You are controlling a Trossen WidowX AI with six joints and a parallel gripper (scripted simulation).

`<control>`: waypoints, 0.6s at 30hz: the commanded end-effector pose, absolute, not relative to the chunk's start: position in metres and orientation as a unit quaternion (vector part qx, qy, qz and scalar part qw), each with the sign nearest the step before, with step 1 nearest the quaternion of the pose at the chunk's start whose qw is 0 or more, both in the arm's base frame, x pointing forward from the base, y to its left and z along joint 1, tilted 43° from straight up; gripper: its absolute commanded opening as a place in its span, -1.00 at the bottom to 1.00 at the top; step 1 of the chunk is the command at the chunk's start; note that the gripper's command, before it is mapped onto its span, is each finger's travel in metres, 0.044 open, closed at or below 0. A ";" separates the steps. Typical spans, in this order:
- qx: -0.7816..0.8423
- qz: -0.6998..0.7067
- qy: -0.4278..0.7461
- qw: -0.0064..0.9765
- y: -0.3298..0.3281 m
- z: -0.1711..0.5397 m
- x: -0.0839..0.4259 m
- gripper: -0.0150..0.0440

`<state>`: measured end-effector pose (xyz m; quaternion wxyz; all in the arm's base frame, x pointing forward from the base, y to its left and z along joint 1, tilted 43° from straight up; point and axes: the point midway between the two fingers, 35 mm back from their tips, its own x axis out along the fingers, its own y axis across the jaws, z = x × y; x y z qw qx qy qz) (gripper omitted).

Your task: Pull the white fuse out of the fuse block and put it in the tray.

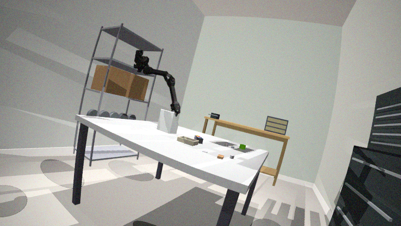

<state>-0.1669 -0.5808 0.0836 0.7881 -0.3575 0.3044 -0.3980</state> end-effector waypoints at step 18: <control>0.292 -0.229 0.179 0.911 -0.500 0.040 0.187 -0.24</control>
